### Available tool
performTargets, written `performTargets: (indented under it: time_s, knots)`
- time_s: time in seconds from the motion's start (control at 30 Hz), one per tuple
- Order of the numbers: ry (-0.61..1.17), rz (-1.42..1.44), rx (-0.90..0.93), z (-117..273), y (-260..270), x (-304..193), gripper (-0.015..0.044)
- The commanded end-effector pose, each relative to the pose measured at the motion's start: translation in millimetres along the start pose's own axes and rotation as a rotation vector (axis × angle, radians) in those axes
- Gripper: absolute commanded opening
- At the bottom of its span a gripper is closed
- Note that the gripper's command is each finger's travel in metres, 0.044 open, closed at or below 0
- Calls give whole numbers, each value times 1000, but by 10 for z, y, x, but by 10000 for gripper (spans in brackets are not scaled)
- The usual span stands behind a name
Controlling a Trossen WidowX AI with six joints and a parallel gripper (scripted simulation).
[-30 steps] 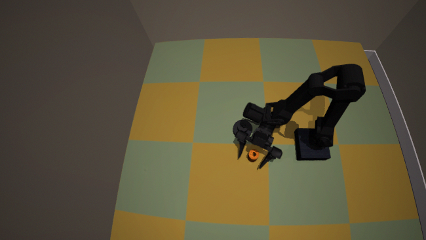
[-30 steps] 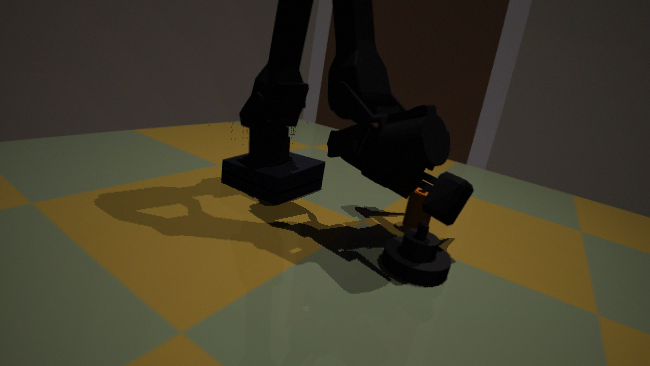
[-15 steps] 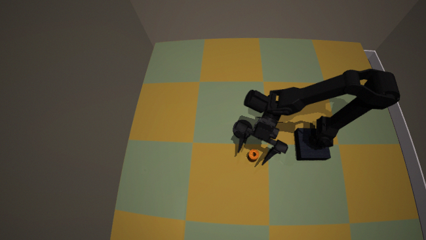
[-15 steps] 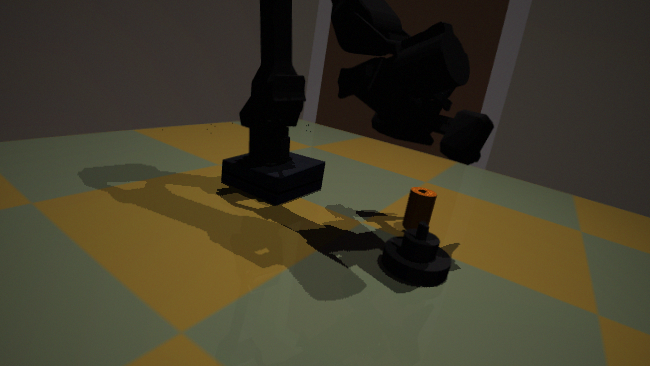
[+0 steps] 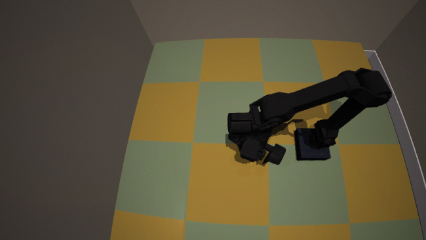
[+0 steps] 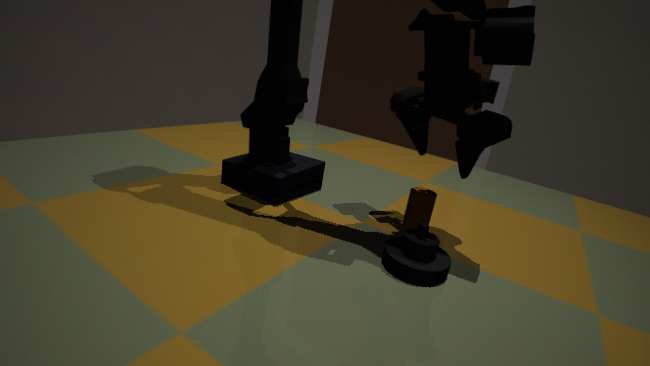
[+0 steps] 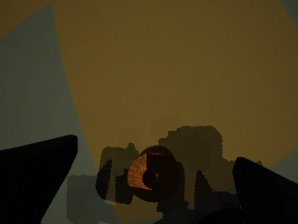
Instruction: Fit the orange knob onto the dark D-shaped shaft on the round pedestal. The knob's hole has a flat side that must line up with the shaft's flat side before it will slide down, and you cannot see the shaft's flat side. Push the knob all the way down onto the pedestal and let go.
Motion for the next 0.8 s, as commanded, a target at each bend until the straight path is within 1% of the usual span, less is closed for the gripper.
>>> performTargets:
  time_s: [0.0, 0.07, 0.4, 0.47, 0.7, 0.77]
  knots:
    - [308, 43, 28, 196, 46, 142, 440]
    - [358, 55, 28, 239, 55, 167, 440]
    - [358, 39, 25, 239, 55, 167, 440]
    - [359, -93, 1, 239, 55, 167, 440]
    - [346, -786, -125, 239, 55, 166, 440]
    - [340, -918, -150, 239, 55, 166, 440]
Point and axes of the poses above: the point midway between the two fingers, 35 mm back from their tips, its own z axis back along the fingers, its own y axis across the jaws, x = y × z, the point moved 5 cm from there along z, back along the fingers, and after that the axes turned 15 degrees about z, right-handed, at the moved point
